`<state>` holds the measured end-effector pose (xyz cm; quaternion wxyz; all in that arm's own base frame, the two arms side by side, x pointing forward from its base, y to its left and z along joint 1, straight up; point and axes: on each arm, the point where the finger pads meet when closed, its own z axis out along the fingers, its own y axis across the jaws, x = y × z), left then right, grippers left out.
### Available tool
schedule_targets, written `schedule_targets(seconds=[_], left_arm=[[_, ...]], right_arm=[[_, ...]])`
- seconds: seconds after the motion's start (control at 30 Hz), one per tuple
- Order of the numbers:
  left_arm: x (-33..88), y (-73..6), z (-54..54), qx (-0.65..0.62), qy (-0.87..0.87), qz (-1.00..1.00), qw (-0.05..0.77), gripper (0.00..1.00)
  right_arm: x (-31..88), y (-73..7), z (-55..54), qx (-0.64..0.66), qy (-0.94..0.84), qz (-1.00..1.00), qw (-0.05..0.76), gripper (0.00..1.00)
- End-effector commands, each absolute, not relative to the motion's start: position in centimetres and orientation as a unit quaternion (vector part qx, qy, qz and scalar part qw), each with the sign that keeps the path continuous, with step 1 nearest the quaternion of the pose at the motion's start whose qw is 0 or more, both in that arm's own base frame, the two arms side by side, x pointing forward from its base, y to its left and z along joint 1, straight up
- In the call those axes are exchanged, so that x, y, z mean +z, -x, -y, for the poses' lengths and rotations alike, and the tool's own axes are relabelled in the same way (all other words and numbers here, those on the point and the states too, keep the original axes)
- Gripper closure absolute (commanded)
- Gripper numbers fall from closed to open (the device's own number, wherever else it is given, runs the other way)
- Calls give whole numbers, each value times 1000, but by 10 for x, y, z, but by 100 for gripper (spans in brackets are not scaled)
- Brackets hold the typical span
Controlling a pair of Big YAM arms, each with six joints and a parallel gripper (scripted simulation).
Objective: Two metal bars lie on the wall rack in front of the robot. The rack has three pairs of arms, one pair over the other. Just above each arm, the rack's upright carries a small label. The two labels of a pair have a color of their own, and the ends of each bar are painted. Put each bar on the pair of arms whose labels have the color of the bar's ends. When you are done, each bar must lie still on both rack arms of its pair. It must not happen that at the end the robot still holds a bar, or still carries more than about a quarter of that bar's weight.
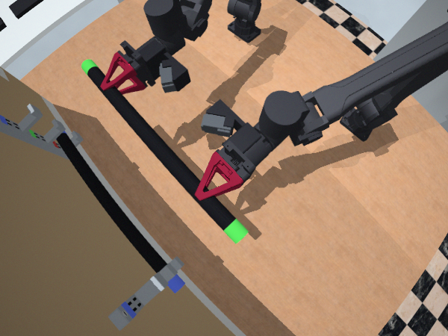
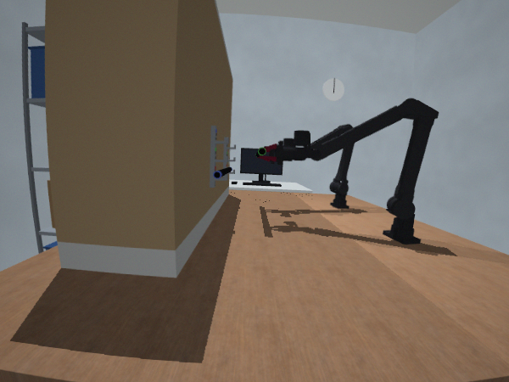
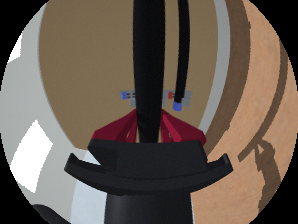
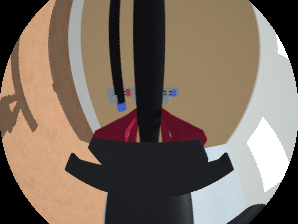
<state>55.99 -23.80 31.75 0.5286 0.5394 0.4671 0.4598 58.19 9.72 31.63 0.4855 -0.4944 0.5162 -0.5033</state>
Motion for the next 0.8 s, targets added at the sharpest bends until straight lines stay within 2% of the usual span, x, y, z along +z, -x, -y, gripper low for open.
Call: schedule_targets(seconds=[0.0, 0.77], left_arm=[[359, -582, 234, 472, -510, -466, 548, 100], [359, -617, 239, 472, -510, -466, 548, 100]], right_arm=[[358, -604, -89, -519, 467, -509, 504, 100], [360, -639, -88, -519, 467, -509, 504, 100]])
